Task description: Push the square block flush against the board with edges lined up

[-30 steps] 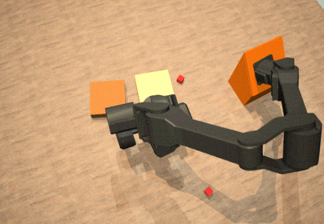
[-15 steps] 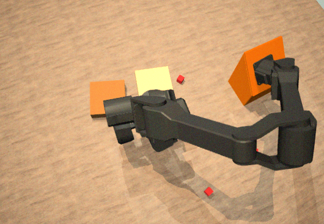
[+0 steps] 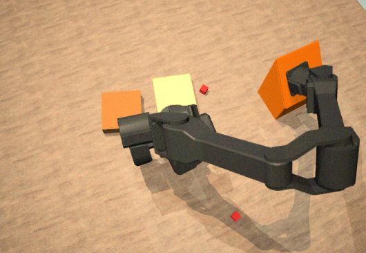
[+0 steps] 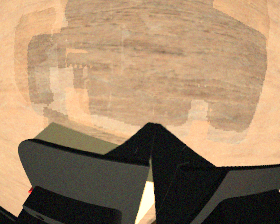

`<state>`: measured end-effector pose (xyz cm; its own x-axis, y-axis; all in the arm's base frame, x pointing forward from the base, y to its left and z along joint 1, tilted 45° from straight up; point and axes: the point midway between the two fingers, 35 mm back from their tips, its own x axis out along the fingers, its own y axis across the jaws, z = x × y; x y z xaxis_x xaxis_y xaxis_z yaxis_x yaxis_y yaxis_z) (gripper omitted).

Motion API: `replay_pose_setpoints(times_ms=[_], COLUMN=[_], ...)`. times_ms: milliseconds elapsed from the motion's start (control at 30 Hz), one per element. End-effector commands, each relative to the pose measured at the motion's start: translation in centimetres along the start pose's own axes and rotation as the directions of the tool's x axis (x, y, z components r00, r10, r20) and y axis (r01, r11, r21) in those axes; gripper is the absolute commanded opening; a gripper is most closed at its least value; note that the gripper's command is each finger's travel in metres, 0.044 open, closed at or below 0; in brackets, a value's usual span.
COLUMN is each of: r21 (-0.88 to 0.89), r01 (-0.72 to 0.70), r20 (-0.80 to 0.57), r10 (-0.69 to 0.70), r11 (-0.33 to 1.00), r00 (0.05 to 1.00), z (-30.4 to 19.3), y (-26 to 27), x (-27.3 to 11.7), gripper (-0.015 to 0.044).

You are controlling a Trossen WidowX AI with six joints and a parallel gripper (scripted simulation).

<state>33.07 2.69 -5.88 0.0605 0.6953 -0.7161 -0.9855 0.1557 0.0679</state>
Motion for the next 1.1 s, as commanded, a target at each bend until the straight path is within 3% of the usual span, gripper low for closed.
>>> replay_pose_setpoints(times_ms=[0, 667, 833, 1067], r21=[0.004, 0.004, 0.003, 0.009], r01=[0.002, 0.001, 0.001, 0.001], r20=[0.001, 0.007, 0.004, 0.005], r10=[-0.002, -0.001, -0.001, -0.001], r11=[1.0, 1.0, 1.0, 1.0], r00=[1.0, 1.0, 1.0, 1.0], z=[0.7, 3.8, 3.2, 3.2], y=[0.0, 0.0, 0.0, 0.0], x=[-0.1, 0.0, -5.3, -5.6], gripper=[0.0, 0.0, 0.0, 0.0])
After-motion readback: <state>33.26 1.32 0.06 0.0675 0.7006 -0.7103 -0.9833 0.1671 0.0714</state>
